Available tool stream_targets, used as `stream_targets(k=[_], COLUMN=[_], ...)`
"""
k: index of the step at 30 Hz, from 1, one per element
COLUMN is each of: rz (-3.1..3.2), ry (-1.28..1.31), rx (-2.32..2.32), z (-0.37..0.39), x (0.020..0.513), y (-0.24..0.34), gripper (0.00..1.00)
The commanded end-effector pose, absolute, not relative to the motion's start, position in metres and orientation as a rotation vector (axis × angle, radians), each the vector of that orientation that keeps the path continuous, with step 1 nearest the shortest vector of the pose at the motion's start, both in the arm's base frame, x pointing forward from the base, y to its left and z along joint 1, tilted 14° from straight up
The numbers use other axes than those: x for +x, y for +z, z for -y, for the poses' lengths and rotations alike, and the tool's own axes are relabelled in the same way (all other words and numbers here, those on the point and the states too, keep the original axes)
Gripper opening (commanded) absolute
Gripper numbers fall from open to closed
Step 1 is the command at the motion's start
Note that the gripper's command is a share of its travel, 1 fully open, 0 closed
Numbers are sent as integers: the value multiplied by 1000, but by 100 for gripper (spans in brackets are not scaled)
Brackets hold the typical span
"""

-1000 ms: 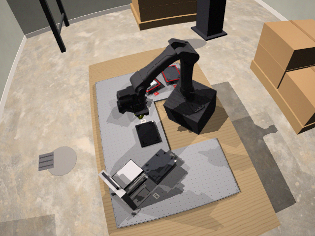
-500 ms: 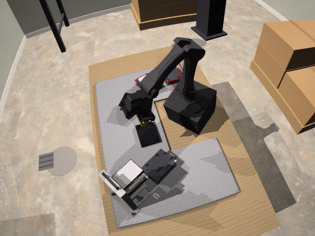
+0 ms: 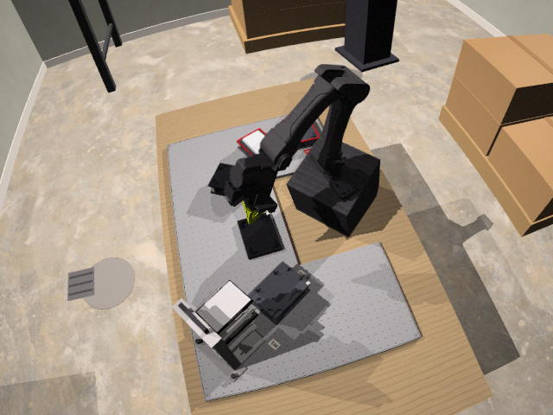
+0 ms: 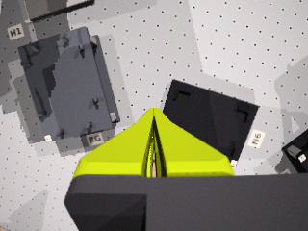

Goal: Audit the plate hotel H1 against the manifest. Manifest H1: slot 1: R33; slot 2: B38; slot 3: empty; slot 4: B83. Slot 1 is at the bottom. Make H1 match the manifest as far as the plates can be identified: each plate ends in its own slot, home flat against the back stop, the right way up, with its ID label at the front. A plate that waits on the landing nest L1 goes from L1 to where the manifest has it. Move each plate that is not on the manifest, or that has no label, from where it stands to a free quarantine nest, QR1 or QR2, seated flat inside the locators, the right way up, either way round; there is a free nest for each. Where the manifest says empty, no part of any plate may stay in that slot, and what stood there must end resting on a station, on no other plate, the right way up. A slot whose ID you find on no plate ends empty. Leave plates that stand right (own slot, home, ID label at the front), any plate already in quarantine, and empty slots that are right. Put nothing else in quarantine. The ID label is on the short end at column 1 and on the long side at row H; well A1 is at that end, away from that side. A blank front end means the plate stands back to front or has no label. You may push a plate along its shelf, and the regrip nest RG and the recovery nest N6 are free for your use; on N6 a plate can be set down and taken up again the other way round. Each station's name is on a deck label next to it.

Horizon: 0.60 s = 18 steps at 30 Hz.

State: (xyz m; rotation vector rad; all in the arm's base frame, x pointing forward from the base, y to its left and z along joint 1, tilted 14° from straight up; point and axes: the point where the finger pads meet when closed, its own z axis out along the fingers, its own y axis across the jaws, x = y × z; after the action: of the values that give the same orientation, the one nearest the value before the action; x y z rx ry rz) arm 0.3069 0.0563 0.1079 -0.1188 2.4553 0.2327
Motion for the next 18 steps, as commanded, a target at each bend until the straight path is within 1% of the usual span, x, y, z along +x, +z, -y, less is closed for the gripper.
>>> stream_targets(k=[1,18], rz=[-2362,-2137], ry=[234,237], rx=[-164,-318], z=[-56,-56], x=[314,314], y=[119,119], gripper=[0,0])
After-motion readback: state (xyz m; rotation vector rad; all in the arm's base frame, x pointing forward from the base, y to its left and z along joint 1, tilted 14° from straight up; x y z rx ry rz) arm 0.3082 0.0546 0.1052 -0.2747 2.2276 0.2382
